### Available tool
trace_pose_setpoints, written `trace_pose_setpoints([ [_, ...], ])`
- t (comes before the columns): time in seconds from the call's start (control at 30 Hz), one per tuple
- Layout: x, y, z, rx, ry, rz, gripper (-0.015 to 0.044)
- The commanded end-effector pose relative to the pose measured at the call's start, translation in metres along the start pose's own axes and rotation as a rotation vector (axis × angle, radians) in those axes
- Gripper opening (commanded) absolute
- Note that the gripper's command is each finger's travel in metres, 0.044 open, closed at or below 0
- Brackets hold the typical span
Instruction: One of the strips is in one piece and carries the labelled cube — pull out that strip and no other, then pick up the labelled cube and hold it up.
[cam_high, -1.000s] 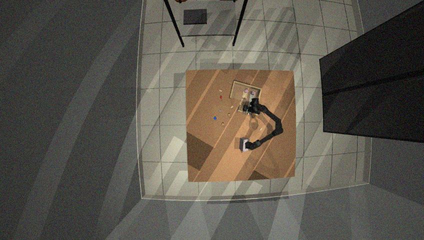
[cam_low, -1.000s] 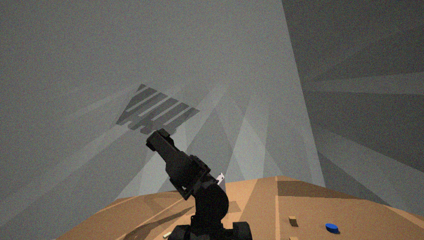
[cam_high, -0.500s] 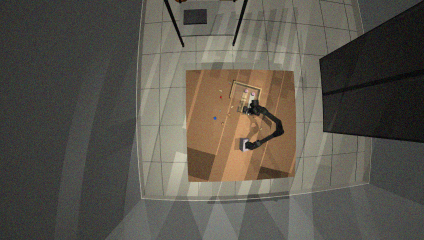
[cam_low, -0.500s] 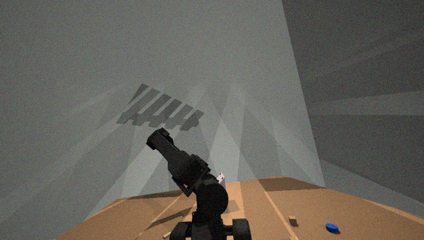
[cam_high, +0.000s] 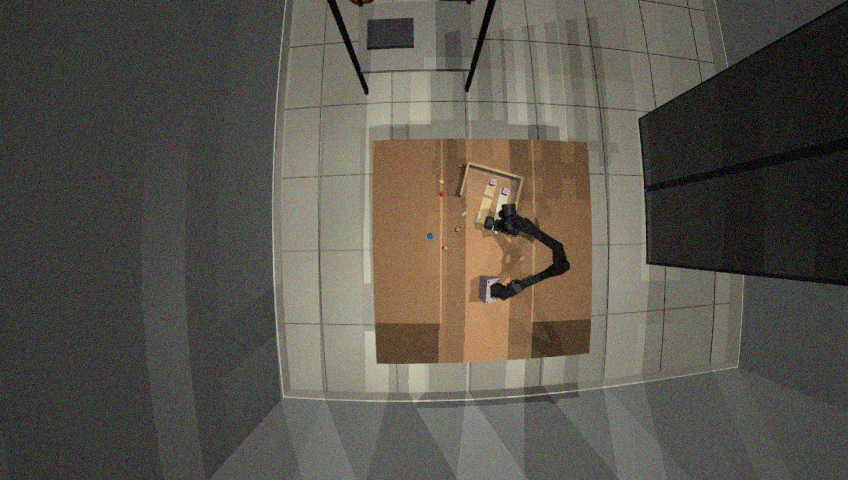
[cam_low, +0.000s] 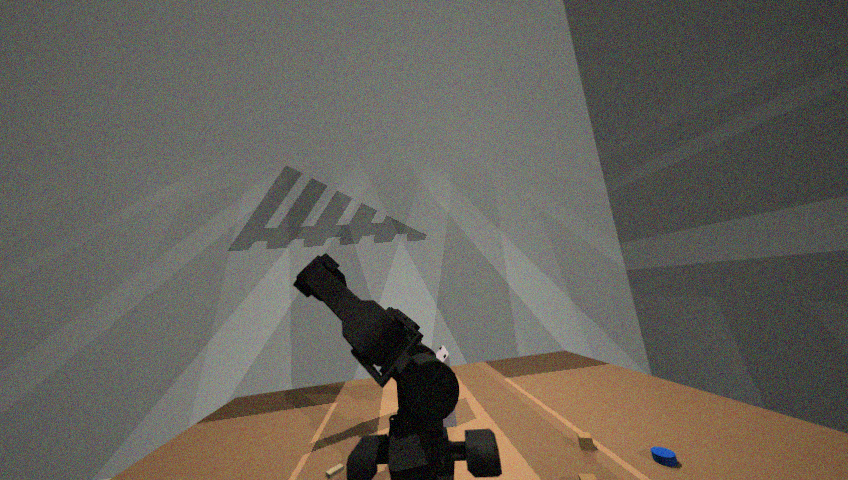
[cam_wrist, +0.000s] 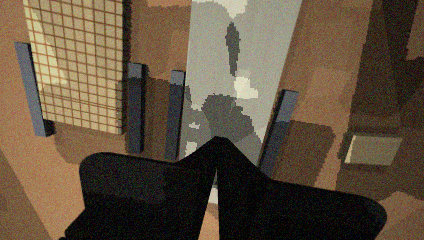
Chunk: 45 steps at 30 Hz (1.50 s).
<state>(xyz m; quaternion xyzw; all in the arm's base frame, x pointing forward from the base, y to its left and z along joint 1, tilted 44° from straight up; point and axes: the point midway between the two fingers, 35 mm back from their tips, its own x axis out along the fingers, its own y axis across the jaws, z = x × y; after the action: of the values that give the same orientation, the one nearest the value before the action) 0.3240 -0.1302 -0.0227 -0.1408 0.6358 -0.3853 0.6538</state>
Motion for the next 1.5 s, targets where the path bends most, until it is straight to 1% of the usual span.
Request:
trace_pose_setpoints([
  [0.0, 0.004, 0.001, -0.013, -0.012, 0.019, -0.004, 0.0000],
  [1.47, 0.004, 0.002, -0.078, -0.014, 0.022, -0.004, 0.0000],
])
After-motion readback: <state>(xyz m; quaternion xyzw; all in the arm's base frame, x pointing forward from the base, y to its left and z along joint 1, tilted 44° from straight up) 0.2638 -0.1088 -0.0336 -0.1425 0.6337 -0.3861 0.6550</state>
